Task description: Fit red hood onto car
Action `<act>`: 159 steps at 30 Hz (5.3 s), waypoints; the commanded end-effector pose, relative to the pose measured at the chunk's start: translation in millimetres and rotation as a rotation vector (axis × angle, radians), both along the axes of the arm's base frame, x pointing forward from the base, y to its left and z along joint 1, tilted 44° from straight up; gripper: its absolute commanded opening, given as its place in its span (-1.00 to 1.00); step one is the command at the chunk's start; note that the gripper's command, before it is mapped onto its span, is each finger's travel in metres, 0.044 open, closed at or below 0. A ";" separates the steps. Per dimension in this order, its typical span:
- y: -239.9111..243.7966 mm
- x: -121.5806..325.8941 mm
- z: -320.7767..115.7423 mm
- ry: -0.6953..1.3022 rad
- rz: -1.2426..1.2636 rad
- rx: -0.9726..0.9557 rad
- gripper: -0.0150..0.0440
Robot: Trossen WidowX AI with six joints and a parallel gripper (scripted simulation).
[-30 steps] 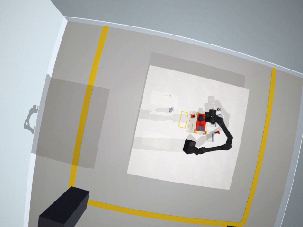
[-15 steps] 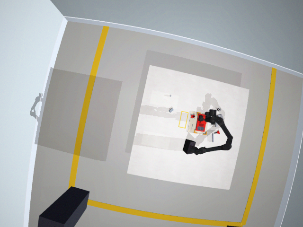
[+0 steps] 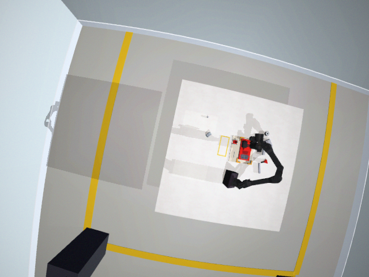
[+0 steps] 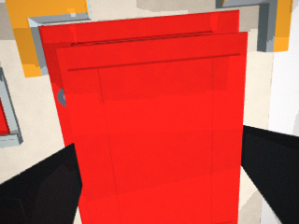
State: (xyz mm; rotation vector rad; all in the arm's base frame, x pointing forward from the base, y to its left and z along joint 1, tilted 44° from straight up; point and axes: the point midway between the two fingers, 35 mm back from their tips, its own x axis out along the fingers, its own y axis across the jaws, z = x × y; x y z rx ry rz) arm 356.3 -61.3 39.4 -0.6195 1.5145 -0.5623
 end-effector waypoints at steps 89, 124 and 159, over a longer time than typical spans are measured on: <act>-12.0 0.5 -13.5 0.005 0.004 -0.005 -0.49; 38.2 2.4 38.0 0.007 -0.003 -0.006 1.00; 38.2 2.4 38.0 0.007 -0.003 -0.006 1.00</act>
